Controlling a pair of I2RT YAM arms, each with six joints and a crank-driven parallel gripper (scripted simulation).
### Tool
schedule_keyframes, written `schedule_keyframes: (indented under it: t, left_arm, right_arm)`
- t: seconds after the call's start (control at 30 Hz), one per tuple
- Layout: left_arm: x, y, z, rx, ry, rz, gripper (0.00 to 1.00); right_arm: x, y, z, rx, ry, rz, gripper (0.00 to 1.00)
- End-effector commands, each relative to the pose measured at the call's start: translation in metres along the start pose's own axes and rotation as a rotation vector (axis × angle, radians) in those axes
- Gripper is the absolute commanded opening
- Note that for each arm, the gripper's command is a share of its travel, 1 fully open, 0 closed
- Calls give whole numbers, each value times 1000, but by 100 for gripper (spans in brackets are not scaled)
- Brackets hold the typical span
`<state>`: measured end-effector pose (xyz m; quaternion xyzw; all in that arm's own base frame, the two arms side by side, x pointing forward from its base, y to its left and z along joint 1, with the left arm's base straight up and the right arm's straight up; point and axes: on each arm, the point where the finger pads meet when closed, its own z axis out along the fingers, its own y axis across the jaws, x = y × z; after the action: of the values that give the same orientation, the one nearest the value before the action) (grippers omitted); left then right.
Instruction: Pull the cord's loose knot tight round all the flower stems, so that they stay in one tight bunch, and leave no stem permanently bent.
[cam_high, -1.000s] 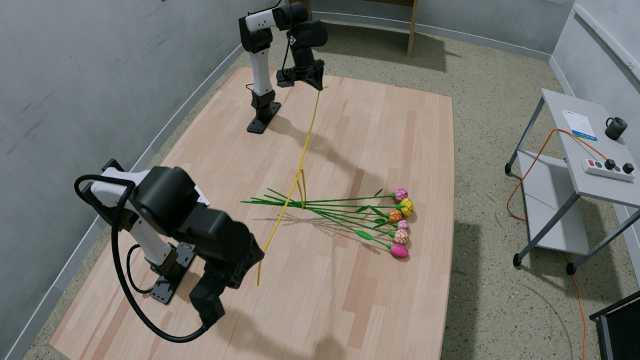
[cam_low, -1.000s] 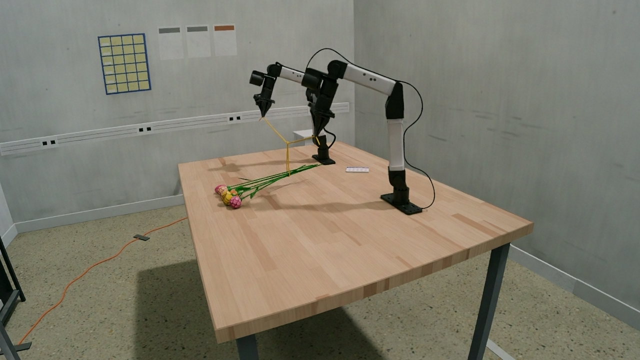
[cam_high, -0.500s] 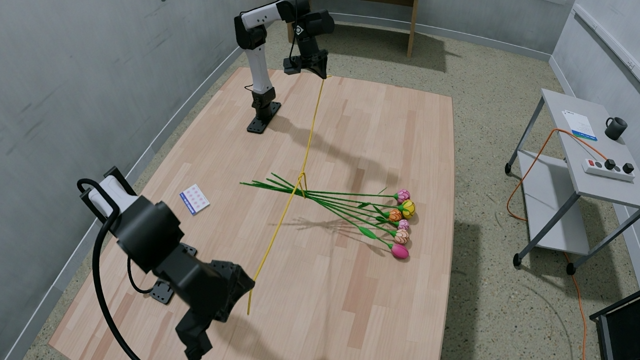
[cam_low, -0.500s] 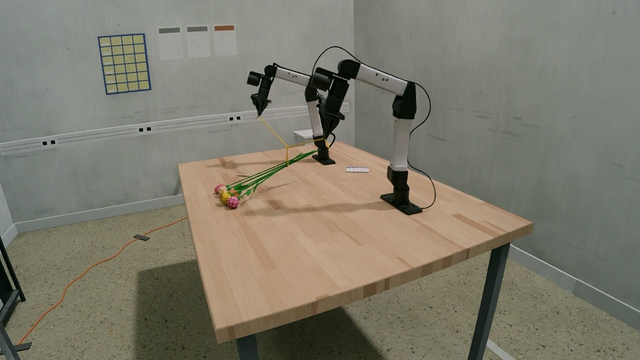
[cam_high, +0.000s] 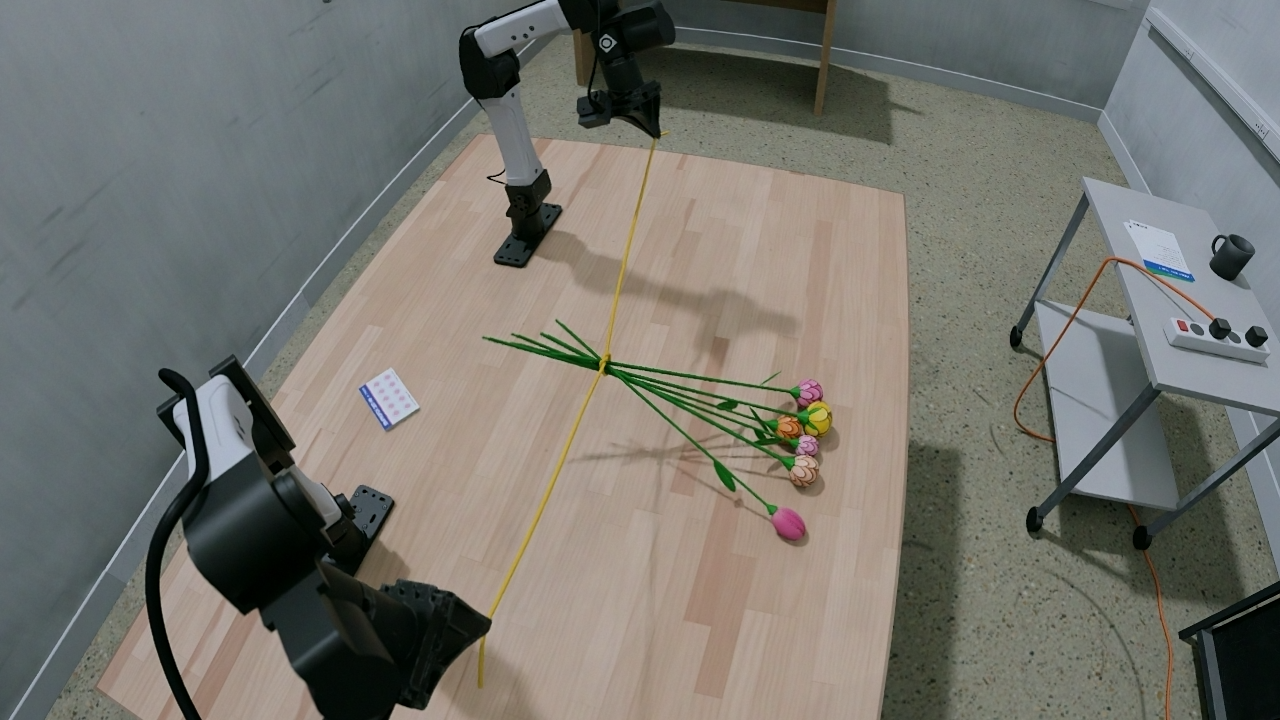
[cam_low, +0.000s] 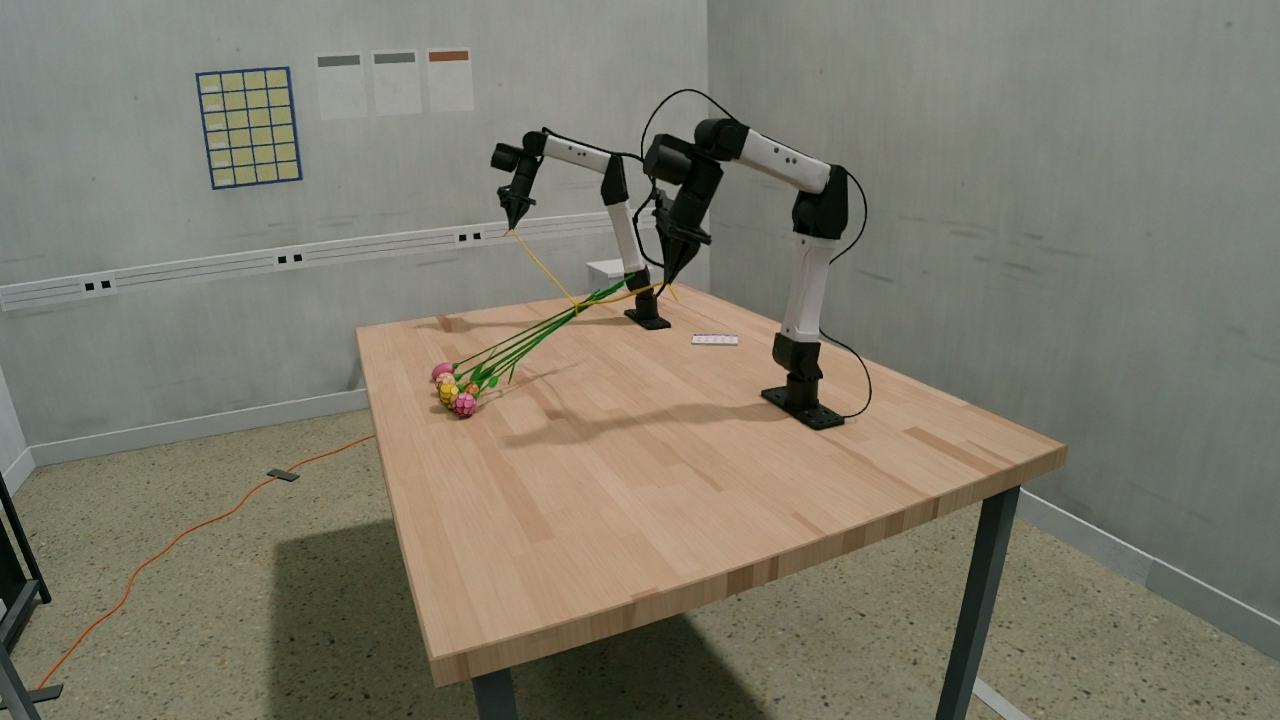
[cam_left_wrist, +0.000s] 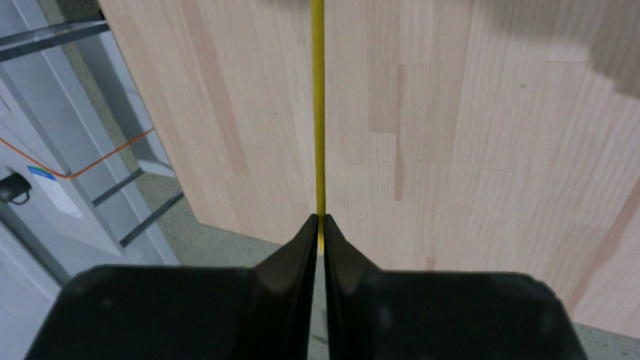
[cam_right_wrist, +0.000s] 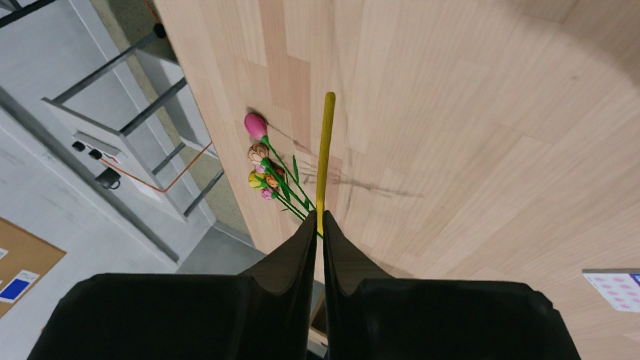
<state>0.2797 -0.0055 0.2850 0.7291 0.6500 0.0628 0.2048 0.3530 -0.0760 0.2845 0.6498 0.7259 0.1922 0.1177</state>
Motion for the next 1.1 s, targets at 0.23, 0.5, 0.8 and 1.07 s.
schedule_keyframes:
  t: [0.23, 0.5, 0.8, 1.07]
  left_arm:
    - [29, -3, -17, -57, 3, 38, 0]
    - [31, -3, -12, -66, 21, 39, 0]
    - [32, -16, 21, -67, 10, 35, 0]
    - [40, -32, 63, -67, 11, 36, 0]
  right_arm:
    - [-37, 5, -8, -53, -30, -24, 0]
    - [-34, 4, -9, -66, -49, -28, 0]
    - [-34, -12, 24, -61, -46, -26, 0]
    - [-38, -31, 66, -61, -46, -25, 0]
